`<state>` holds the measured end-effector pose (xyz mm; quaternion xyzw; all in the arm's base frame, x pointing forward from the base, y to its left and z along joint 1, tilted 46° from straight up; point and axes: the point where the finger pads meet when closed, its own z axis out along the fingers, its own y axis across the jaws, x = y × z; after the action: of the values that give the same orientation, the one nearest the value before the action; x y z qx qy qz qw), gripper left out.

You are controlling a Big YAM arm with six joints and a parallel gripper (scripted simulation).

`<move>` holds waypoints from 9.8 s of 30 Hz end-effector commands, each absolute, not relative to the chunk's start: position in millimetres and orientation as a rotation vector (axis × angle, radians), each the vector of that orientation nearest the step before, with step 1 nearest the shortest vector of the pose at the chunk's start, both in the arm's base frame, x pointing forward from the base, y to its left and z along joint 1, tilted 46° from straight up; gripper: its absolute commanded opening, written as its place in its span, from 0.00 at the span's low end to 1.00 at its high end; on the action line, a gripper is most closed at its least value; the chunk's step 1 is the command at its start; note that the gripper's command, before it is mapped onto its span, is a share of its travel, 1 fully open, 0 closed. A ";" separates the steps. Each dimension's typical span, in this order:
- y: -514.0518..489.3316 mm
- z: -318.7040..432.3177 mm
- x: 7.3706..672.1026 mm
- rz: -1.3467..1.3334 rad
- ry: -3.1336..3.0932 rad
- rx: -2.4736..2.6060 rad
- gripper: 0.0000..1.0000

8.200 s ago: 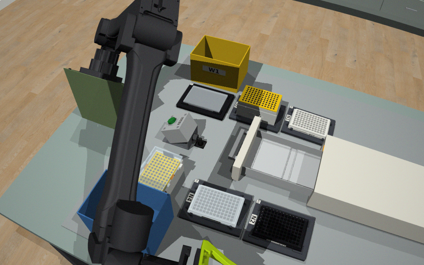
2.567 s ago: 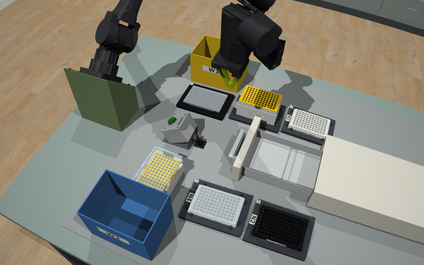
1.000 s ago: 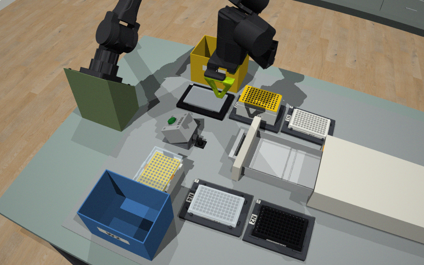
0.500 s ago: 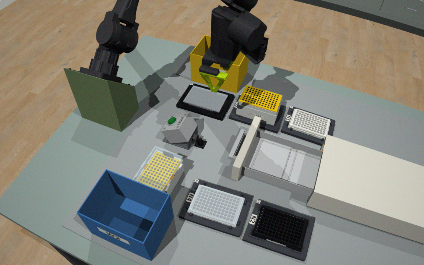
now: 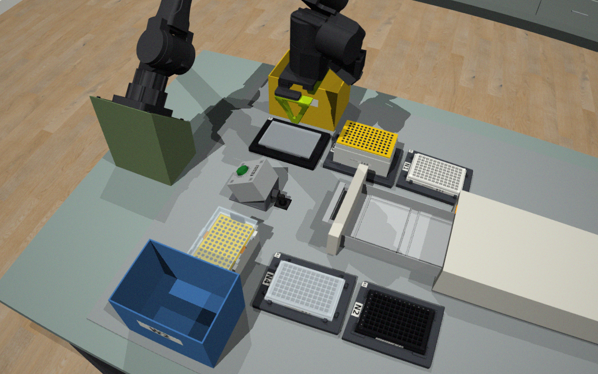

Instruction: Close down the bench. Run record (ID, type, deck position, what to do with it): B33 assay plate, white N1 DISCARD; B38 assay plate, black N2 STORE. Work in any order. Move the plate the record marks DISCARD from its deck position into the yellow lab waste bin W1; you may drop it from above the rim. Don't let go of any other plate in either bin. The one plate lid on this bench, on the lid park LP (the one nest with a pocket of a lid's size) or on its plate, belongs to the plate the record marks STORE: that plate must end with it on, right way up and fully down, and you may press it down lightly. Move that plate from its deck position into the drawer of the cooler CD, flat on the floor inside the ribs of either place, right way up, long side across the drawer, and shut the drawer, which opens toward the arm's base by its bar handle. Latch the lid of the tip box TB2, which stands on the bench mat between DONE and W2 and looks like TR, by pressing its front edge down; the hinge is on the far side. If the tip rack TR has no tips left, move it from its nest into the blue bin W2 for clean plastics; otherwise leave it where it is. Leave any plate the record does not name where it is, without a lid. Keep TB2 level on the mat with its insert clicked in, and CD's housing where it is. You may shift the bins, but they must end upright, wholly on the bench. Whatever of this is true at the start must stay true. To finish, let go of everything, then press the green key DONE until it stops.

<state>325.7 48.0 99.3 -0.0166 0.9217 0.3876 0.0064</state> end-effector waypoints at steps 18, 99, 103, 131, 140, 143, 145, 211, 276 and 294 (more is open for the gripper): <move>107.7 117.9 287.3 1.208 2.869 -0.032 1.00; 150.3 93.9 272.1 1.214 2.893 -0.016 1.00; 154.1 90.1 272.0 1.213 2.893 -0.016 1.00; 177.1 67.5 271.2 1.214 2.894 -0.015 1.00; 185.3 59.0 271.2 1.213 2.894 -0.013 1.00; 188.4 56.1 270.8 1.214 2.894 -0.015 1.00; 188.4 56.1 270.8 1.214 2.894 -0.015 1.00; 212.6 30.5 270.9 1.212 2.894 -0.006 1.00; 217.6 32.8 277.9 1.215 2.871 -0.016 0.00; 212.1 34.4 274.4 1.215 2.870 -0.012 0.00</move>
<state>272.1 217.4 28.4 -0.0052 0.9221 0.3869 0.0037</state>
